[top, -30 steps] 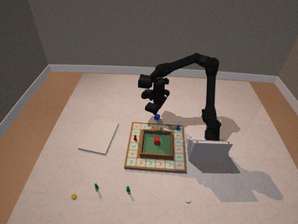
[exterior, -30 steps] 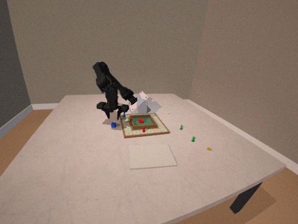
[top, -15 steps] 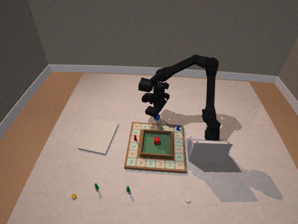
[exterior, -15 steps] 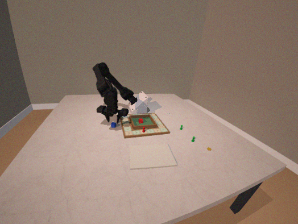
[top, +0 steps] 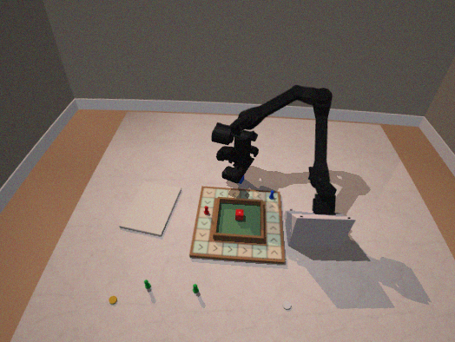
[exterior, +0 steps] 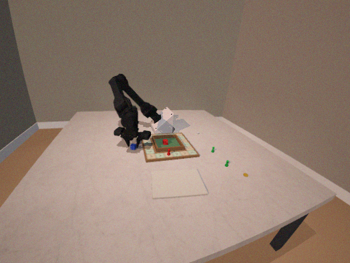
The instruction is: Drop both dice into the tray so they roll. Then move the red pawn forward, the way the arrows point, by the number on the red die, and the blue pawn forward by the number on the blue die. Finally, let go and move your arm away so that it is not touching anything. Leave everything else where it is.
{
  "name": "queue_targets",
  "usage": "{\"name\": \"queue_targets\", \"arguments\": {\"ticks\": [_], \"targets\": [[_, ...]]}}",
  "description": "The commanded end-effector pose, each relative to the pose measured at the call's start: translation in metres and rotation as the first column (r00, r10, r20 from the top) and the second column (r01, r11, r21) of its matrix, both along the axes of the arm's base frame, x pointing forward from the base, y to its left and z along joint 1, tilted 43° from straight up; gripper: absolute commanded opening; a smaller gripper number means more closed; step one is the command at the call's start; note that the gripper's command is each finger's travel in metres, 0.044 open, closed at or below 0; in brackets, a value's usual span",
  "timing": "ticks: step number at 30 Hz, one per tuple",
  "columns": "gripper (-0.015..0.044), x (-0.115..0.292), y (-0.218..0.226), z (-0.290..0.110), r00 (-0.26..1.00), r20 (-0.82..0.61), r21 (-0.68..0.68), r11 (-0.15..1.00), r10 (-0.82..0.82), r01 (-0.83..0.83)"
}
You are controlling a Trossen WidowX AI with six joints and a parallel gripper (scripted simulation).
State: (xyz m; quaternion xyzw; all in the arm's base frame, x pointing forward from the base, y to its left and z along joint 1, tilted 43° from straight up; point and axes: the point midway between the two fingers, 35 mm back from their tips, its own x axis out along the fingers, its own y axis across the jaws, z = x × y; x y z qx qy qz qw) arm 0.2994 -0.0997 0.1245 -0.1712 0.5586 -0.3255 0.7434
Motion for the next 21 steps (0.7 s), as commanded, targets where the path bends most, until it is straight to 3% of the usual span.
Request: {"name": "queue_targets", "arguments": {"ticks": [1,9,12,21], "targets": [[0.0144,0.0,0.0,-0.002,1.0,-0.006,0.004,1.0,0.004,-0.004],[0.0071,0.0,0.0,-0.002,1.0,-0.006,0.004,1.0,0.004,-0.004],[0.0,0.0,0.003,0.0,1.0,-0.006,0.005,1.0,0.004,-0.004],[0.0,0.001,0.037,0.032,1.0,-0.008,0.017,1.0,0.004,-0.004]]}}
